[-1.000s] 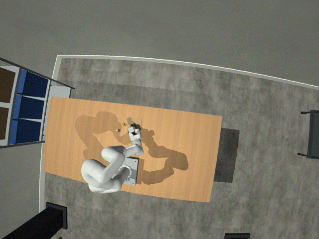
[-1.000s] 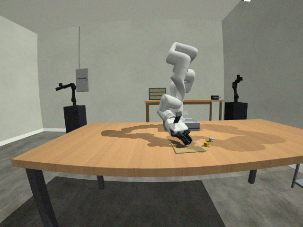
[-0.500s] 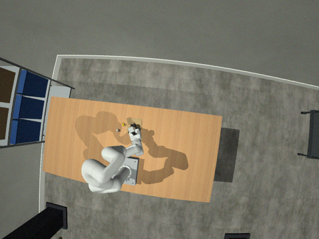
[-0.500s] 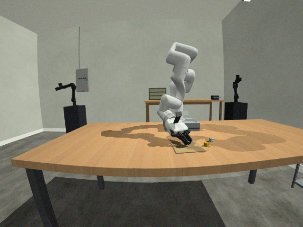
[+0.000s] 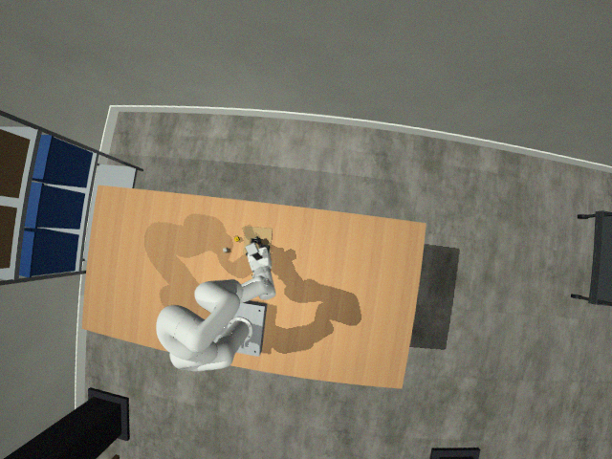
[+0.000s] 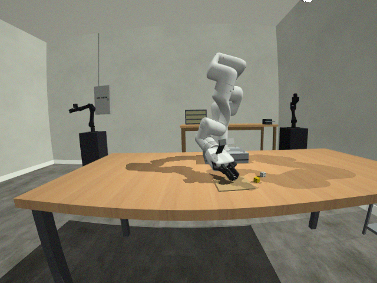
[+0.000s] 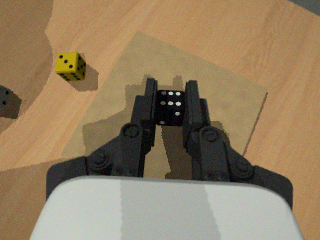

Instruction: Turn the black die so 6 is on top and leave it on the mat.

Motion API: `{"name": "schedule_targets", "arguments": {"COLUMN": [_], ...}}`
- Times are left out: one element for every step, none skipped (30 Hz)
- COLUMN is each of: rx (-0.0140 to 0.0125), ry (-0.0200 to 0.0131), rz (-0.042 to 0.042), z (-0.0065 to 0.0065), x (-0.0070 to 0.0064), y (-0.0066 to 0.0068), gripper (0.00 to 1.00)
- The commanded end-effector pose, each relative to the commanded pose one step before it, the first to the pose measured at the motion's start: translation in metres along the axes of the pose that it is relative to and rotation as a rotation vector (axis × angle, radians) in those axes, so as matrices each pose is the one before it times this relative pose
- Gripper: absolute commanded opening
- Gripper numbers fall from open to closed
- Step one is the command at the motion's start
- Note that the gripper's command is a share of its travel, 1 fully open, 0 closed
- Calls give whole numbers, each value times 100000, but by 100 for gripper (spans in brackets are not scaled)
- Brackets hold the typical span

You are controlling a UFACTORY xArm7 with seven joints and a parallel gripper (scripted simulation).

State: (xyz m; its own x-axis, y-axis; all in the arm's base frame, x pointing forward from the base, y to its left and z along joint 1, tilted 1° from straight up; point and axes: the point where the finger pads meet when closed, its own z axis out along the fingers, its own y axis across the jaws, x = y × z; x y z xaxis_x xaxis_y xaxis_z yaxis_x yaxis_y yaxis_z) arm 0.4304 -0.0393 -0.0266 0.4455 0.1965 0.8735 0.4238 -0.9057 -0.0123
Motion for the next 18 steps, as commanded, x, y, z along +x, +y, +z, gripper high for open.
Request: {"name": "schedule_targets", "arguments": {"rx": [-97,0,0,0,0,0,0,0,0,0,0,0,0,0,0,0,0,0], "ry": [217,0,0,0,0,0,0,0,0,0,0,0,-1,0,1,0,0,0], "rz": [-104,0,0,0,0,0,0,0,0,0,0,0,0,0,0,0,0,0], "z": [12,0,0,1,4,7,10,14,17,21,24,28,30,32,34,0,0,34], "x": [111,0,0,-3,-7,-12,-19,-26,-33,-40,-46,-52,-57,-60,-63,0,0,-64], "y": [73,0,0,0,0,0,0,0,0,0,0,0,0,0,0,0,0,0], "gripper": [15,15,15,15,15,15,15,15,15,15,15,15,15,15,15,15,15,15]}}
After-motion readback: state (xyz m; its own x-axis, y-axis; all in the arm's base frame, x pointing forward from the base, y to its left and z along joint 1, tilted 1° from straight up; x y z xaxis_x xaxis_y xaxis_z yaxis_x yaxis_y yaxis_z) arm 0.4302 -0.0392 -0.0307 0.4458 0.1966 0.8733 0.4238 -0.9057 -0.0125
